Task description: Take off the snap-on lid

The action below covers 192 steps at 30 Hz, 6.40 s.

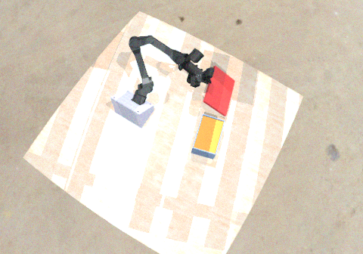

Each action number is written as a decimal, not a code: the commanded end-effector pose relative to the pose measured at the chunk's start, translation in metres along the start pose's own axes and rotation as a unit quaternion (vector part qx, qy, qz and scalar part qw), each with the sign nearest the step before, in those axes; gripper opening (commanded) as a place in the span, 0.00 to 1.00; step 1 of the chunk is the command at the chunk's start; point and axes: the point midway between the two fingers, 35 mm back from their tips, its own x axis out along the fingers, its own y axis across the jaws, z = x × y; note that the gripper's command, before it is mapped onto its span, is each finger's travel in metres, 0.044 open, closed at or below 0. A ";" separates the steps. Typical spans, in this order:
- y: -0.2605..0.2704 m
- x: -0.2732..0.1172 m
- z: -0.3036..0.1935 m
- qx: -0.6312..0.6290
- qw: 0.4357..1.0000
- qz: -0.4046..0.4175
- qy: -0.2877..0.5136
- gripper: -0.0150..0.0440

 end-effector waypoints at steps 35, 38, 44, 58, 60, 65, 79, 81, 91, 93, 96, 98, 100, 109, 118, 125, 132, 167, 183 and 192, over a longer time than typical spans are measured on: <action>-0.022 0.020 0.002 0.003 1.000 0.004 -0.004 0.25; -0.024 0.022 0.003 0.003 1.000 0.004 -0.004 0.25; -0.028 0.025 0.003 0.004 1.000 0.004 -0.004 0.25; -0.037 0.032 0.003 0.004 1.000 0.004 -0.003 0.25; -0.038 0.033 0.003 0.004 1.000 0.004 -0.003 0.25; -0.041 0.035 0.003 0.004 1.000 0.004 -0.003 0.25; -0.049 0.043 0.003 0.005 1.000 0.004 -0.003 0.25; -0.051 0.044 0.003 0.005 1.000 0.004 -0.003 0.25; -0.057 0.049 0.003 0.005 1.000 0.004 -0.003 0.25; -0.058 0.050 0.003 0.005 1.000 0.004 -0.003 0.25; -0.060 0.052 0.003 0.005 1.000 0.004 -0.003 0.25; -0.061 0.053 0.003 0.005 1.000 0.004 -0.003 0.25; -0.062 0.054 0.003 0.005 1.000 0.004 -0.003 0.25; -0.058 0.053 -0.001 0.005 1.000 0.004 -0.003 0.57; -0.064 0.047 0.000 0.005 1.000 0.004 -0.003 0.90; -0.073 0.037 0.000 0.006 1.000 0.004 -0.003 1.00; -0.082 0.026 0.000 0.006 1.000 0.004 -0.003 1.00; -0.085 -0.025 -0.006 0.007 1.000 0.003 -0.004 1.00; -0.069 -0.053 -0.006 0.006 1.000 0.003 -0.004 1.00; -0.060 -0.069 -0.006 0.006 1.000 0.003 -0.004 1.00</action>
